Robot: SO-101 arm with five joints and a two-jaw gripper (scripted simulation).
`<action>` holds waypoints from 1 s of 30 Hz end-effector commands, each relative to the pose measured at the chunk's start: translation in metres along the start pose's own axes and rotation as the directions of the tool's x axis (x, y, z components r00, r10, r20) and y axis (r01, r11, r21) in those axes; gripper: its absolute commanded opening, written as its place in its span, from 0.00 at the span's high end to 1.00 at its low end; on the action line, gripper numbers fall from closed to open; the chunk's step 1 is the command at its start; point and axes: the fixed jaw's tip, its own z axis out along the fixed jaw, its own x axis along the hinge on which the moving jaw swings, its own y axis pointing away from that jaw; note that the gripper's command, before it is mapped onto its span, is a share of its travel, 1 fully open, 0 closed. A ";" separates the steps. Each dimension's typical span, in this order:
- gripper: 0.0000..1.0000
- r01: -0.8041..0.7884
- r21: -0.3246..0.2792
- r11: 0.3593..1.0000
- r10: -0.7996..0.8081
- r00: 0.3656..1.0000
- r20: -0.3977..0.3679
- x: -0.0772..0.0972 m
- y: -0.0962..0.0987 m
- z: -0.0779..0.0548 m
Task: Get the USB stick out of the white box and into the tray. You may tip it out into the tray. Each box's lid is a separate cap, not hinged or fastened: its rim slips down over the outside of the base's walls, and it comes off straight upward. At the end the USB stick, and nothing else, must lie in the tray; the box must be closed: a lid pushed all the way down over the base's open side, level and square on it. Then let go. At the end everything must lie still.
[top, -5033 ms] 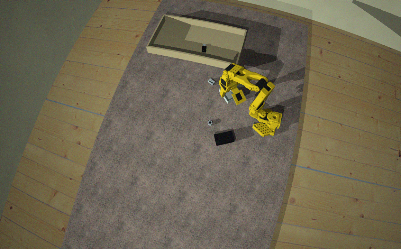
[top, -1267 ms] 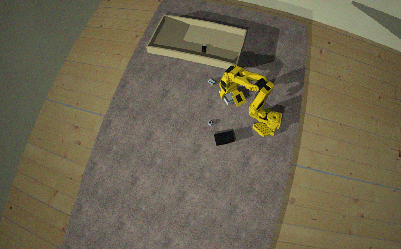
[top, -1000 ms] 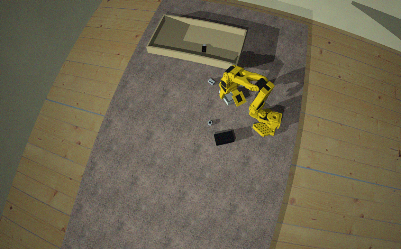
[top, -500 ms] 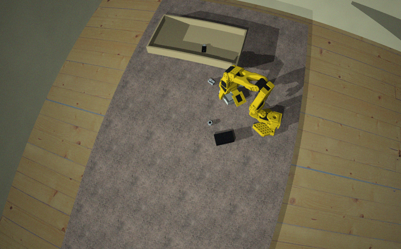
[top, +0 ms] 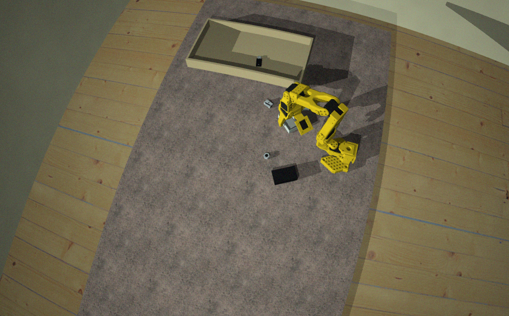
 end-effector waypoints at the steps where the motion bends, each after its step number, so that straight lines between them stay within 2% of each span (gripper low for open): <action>1: 0.70 -0.003 0.011 1.000 0.003 0.999 -0.033 0.005 -0.003 -0.010; 17: 0.70 -0.003 0.011 1.000 0.003 0.999 -0.033 0.004 -0.003 -0.041; 30: 0.70 -0.003 0.011 1.000 0.003 0.999 -0.033 0.002 -0.002 -0.052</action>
